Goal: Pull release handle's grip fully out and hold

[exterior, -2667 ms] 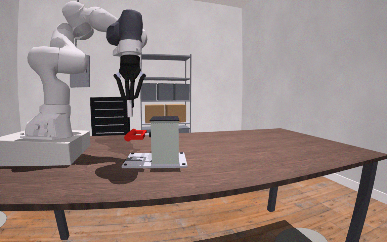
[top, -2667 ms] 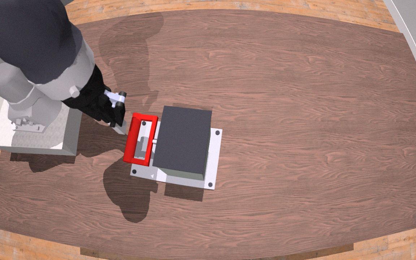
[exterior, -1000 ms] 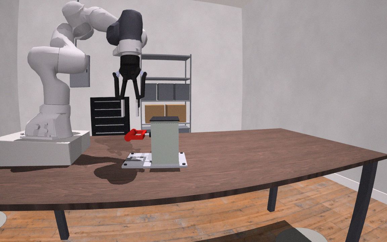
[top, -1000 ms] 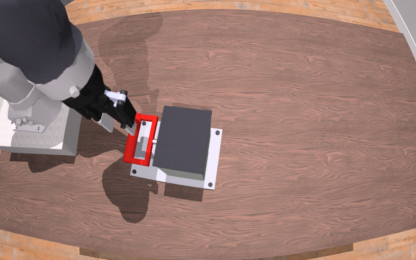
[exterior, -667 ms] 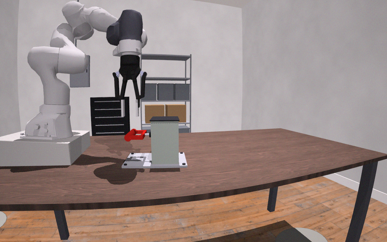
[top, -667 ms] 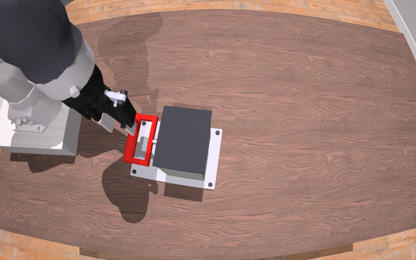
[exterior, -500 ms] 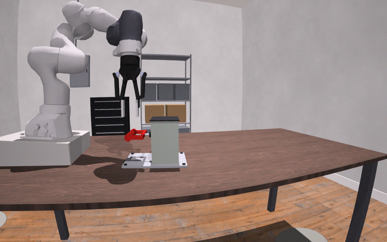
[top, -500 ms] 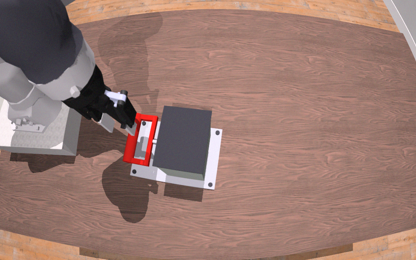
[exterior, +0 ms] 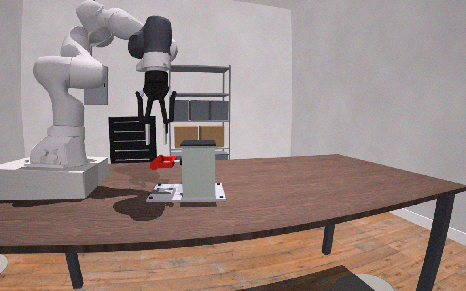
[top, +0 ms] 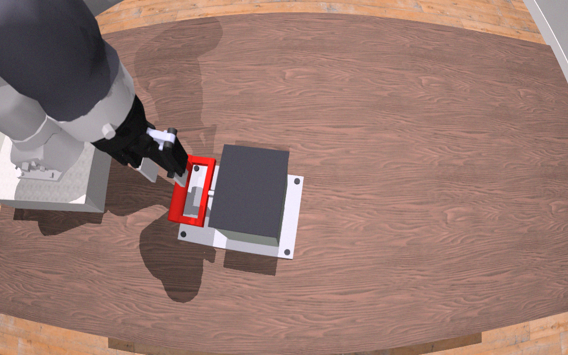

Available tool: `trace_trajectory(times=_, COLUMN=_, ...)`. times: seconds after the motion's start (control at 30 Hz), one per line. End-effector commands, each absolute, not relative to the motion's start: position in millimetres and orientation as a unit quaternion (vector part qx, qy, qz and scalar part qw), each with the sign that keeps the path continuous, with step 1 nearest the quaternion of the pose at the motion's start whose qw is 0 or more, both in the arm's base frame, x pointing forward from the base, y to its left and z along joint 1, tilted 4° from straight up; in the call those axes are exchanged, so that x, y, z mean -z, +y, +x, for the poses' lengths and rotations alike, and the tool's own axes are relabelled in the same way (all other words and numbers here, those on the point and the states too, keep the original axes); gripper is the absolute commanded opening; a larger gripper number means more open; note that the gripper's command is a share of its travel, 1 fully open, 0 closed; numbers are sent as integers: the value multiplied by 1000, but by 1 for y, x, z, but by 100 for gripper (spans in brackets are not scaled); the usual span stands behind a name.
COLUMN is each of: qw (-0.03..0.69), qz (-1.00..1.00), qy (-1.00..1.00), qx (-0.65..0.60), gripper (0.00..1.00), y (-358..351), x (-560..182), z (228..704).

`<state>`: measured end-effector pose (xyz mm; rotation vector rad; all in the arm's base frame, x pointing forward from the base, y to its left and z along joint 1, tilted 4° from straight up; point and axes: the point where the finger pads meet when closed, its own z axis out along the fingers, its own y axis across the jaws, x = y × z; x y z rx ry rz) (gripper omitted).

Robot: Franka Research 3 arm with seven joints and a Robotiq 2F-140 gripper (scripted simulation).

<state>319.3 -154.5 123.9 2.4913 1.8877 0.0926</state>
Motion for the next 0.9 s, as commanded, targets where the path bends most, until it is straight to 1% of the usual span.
trace_trajectory(times=0.0, qw=12, qz=797, qy=603, qx=-31, gripper=33, y=-157, x=-119, z=321)
trace_trajectory(times=0.87, qw=12, qz=797, qy=603, qx=-31, gripper=33, y=-157, x=-94, z=323)
